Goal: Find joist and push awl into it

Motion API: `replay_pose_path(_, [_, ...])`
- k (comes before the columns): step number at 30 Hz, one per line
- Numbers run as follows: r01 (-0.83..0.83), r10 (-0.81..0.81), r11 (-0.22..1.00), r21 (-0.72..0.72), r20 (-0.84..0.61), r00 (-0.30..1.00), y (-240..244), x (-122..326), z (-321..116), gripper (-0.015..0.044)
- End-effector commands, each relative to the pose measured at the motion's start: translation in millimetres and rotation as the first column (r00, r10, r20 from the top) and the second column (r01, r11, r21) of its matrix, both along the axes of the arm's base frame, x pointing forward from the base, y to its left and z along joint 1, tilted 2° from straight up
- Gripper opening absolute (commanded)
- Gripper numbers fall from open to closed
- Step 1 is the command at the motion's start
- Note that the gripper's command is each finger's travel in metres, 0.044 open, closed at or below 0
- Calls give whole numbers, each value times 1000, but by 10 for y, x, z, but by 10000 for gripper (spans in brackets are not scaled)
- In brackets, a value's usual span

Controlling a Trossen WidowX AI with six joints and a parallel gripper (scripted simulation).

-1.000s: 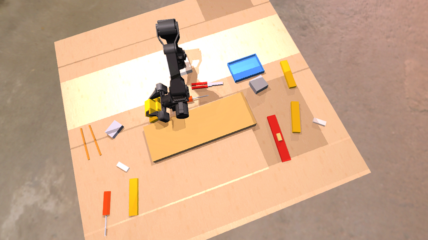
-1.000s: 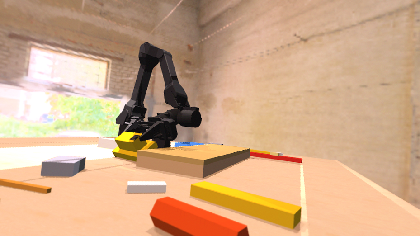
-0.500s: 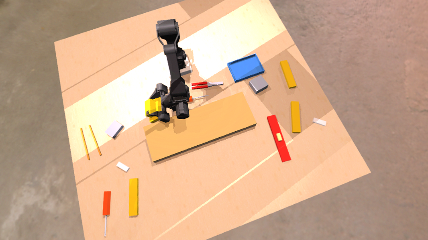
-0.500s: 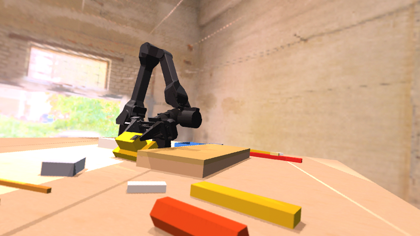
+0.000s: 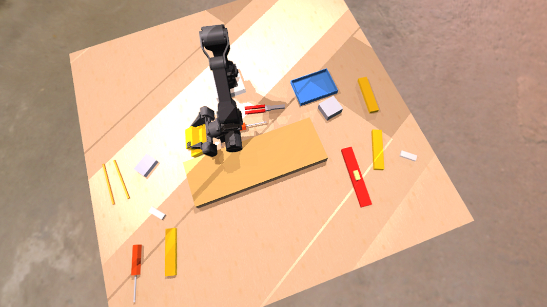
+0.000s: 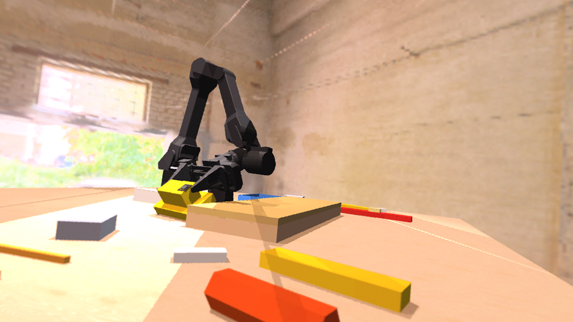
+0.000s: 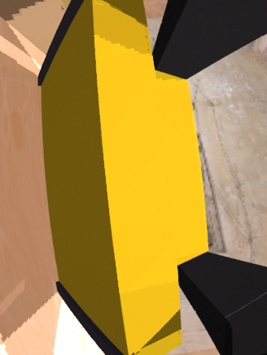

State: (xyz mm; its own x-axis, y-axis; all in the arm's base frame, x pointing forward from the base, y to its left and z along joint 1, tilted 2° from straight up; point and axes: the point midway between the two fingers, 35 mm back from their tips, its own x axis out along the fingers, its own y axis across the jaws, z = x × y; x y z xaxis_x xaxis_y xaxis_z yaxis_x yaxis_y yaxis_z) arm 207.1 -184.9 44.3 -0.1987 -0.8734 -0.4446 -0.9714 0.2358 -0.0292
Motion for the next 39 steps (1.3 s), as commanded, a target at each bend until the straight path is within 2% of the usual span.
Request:
replay_pose_path(1, [-5,5,1000,19,4,1000,26,12,-31,381])
replay_pose_path(18, [0,0,1000,0,0,1000,1,0,0,381])
replay_pose_path(20, [-1,1,1000,-1,0,1000,2,2,2,433])
replay_pose_path(21, [-1,1,1000,-1,0,1000,2,2,2,440])
replay_pose_path(39, [-1,1,1000,1,0,1000,42,14,16,440])
